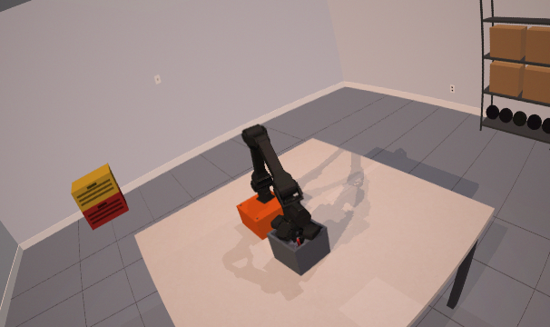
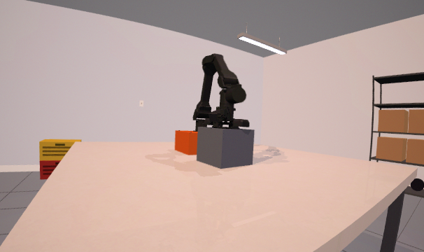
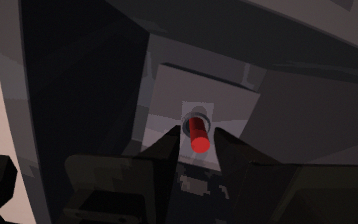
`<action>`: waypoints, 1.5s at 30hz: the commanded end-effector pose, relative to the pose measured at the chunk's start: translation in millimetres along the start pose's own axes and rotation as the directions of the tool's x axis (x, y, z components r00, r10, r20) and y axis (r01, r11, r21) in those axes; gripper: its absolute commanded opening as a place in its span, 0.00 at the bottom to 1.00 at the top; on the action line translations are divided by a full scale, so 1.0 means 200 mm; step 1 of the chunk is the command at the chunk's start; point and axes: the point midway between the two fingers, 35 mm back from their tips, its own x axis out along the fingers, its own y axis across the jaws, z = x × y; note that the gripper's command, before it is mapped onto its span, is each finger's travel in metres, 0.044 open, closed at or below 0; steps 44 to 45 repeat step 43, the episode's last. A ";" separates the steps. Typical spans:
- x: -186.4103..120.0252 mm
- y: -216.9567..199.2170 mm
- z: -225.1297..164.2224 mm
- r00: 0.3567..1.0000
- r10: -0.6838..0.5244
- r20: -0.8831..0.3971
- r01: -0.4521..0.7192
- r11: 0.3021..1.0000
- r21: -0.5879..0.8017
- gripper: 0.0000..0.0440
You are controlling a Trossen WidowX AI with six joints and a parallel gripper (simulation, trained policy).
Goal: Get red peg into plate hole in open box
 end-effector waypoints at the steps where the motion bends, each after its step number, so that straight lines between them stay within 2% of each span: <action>1: -0.04 0.04 0.02 0.999 0.029 -0.031 -0.029 1.000 0.003 0.36; 4: -0.06 0.04 0.02 0.996 0.046 -0.073 -0.046 0.999 0.011 0.33; 8: -0.07 0.04 0.03 0.991 0.054 -0.120 -0.052 0.999 0.016 0.34; 10: -0.09 0.05 0.03 0.989 0.061 -0.138 -0.060 0.998 0.015 0.39; 21: -0.18 0.09 0.08 0.971 0.124 -0.207 -0.118 0.992 0.038 0.45; 36: -0.33 0.14 0.19 0.949 0.230 -0.217 -0.222 0.973 0.064 0.53; 45: -0.44 0.19 0.27 0.934 0.300 -0.195 -0.293 0.954 0.067 0.54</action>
